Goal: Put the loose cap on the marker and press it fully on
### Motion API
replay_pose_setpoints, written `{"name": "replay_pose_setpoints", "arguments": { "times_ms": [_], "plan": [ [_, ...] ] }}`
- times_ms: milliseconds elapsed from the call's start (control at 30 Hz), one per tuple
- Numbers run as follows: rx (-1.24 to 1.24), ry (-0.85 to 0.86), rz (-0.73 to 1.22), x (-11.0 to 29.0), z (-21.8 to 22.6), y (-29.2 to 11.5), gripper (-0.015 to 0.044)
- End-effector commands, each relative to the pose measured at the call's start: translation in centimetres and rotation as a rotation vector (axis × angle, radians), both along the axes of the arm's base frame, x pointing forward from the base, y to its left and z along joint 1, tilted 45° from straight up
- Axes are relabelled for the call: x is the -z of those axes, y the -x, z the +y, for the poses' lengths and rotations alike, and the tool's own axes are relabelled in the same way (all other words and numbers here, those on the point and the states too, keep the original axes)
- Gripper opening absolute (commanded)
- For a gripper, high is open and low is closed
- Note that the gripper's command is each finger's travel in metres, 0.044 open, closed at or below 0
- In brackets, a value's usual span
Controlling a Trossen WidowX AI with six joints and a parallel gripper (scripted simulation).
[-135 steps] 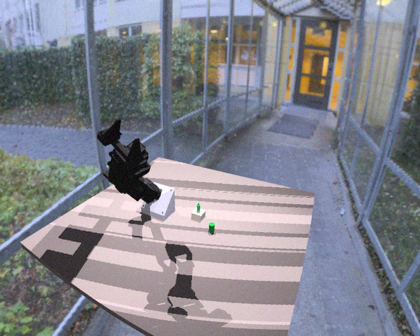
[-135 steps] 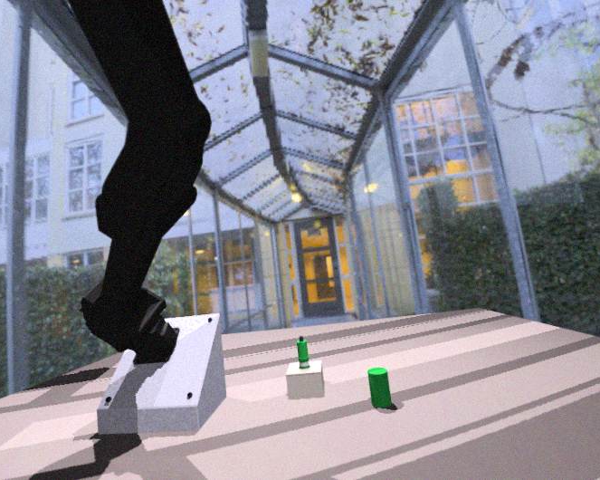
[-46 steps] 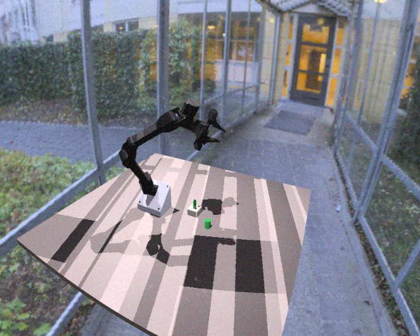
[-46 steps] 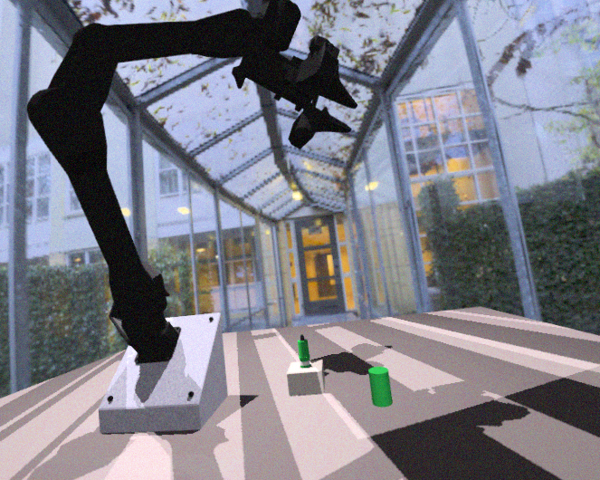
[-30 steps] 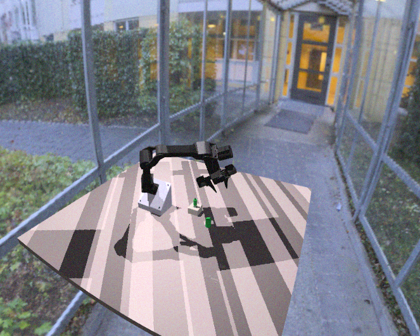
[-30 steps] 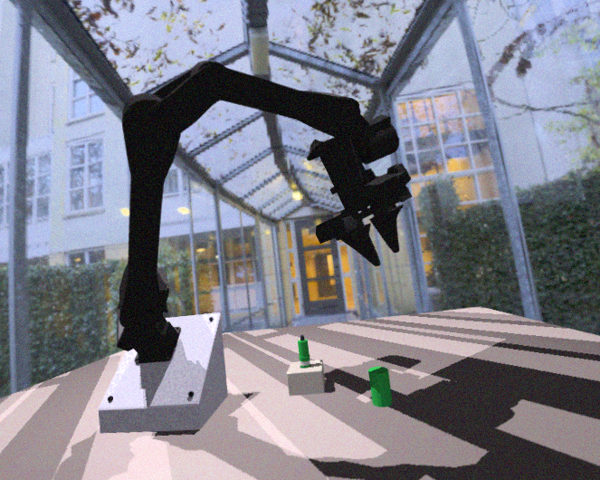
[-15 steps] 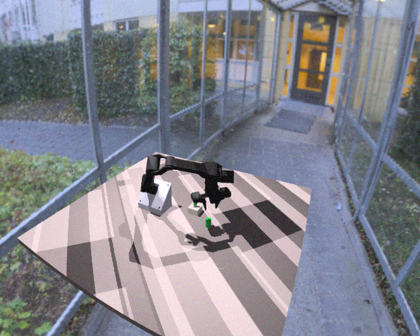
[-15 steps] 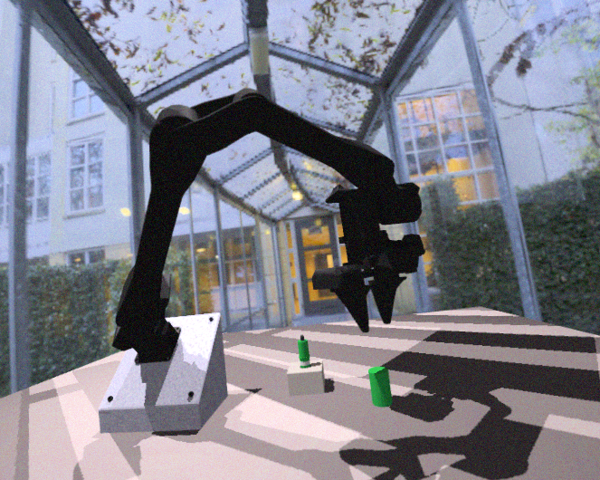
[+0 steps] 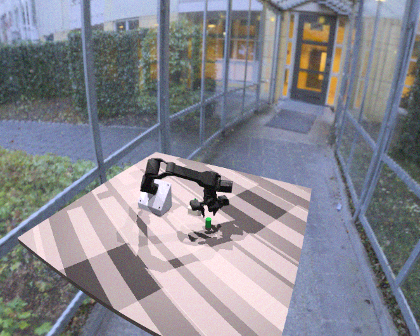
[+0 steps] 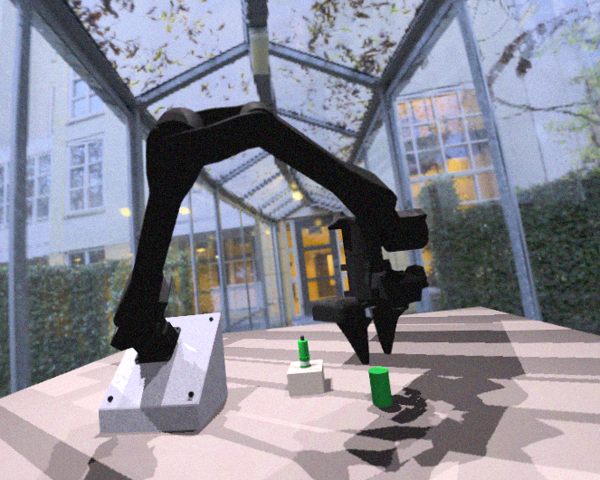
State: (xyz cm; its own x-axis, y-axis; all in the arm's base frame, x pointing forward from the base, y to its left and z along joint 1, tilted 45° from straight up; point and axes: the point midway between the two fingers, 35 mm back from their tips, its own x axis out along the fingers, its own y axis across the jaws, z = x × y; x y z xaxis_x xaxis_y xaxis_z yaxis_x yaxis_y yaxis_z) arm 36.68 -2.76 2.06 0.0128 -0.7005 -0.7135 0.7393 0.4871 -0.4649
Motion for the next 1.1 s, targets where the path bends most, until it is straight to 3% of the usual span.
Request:
{"name": "replay_pose_setpoints", "arguments": {
  "times_ms": [0,1067],
  "plan": [
    [-0.007,0.004,0.004,0.5,-0.4,0.0,0.0248],
    [-0.007,0.007,0.003,3.7,-3.8,0.0,0.0248]
  ]
}}
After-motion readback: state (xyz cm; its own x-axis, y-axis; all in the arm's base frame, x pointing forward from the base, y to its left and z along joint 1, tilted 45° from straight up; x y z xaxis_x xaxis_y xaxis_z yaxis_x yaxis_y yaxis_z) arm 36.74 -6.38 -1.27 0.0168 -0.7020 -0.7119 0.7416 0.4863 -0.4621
